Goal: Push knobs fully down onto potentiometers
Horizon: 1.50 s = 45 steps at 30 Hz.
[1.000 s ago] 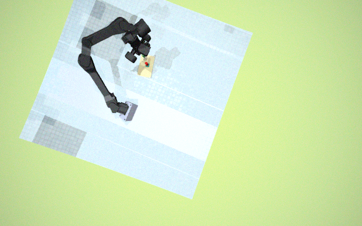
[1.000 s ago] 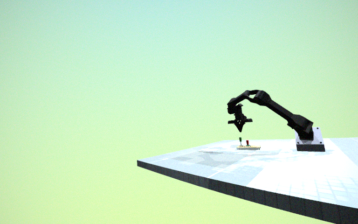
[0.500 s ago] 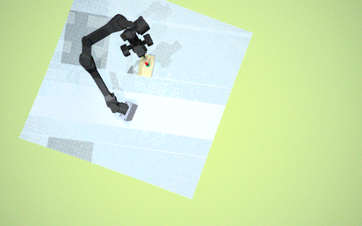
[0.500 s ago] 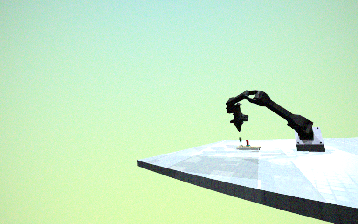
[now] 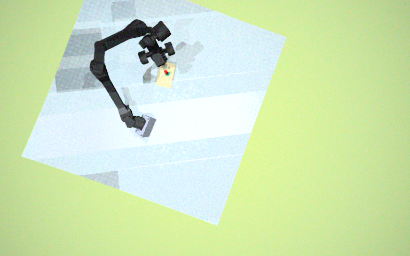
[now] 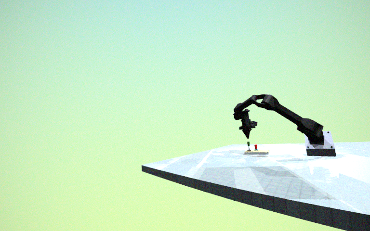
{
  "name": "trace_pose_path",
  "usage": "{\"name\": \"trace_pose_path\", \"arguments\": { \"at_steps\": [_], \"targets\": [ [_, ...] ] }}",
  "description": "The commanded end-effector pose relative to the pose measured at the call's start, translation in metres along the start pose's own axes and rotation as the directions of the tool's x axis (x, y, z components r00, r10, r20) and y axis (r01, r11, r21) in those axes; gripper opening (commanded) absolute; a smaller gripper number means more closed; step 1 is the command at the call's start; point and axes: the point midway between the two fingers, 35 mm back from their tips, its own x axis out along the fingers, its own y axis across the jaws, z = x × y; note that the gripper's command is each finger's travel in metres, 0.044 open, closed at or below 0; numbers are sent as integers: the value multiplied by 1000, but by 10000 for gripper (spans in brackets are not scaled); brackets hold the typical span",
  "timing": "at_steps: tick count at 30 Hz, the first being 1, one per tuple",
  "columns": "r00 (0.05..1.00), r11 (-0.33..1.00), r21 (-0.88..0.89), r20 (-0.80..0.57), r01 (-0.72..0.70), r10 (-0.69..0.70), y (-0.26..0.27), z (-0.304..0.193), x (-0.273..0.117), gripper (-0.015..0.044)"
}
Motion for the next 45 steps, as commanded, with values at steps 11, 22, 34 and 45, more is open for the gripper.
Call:
{"name": "trace_pose_path", "arguments": {
  "at_steps": [11, 22, 34, 45],
  "targets": [
    [1000, 1000, 3, -10, -5, 5, 0, -1, 16, 0],
    [1000, 1000, 3, -10, -5, 5, 0, -1, 19, 0],
    [1000, 1000, 3, -10, -4, 5, 0, -1, 22, 0],
    [1000, 1000, 3, -10, -4, 4, 0, -1, 23, 0]
  ]
}}
